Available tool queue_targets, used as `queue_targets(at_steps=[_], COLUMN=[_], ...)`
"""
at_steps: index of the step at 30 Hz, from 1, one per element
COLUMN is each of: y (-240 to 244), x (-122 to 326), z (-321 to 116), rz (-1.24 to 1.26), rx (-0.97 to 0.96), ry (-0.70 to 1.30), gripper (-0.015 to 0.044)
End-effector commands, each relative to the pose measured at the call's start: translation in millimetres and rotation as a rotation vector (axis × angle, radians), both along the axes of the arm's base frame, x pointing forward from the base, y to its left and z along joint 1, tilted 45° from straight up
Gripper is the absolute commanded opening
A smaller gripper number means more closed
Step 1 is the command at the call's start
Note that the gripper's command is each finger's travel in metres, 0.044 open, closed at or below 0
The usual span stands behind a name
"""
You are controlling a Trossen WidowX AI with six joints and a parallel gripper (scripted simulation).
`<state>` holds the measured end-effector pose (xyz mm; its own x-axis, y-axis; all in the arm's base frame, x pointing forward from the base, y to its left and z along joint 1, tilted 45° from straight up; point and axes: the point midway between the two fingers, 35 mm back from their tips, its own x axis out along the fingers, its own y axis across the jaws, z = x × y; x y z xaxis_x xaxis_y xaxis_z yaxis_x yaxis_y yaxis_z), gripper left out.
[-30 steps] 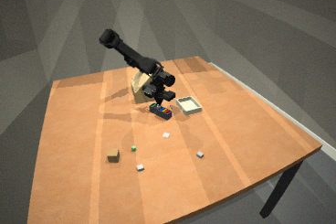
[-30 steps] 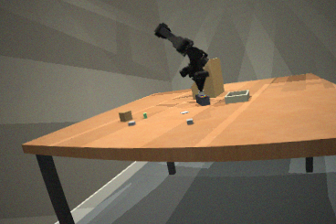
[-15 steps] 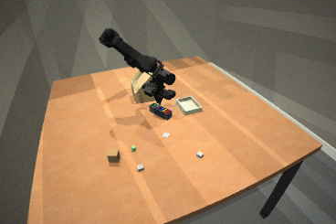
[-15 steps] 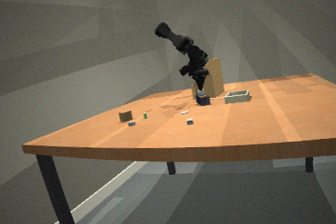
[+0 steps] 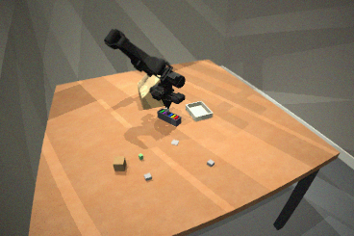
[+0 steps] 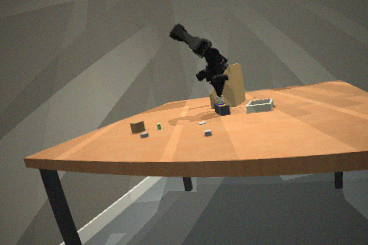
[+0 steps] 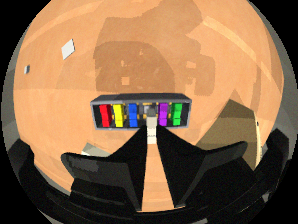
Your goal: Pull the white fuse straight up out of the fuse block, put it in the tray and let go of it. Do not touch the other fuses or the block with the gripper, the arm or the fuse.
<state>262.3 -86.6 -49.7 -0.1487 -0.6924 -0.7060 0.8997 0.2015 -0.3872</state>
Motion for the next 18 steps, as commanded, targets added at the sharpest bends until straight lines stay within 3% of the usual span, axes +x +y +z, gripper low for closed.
queue_targets(at_steps=[1, 18], y=[3.0, 16.5], x=[2.1, 4.9], z=[2.7, 16.5], rz=[-0.001, -0.001], rx=[0.003, 0.004], ry=[-0.008, -0.008], gripper=[0.0000, 0.0000])
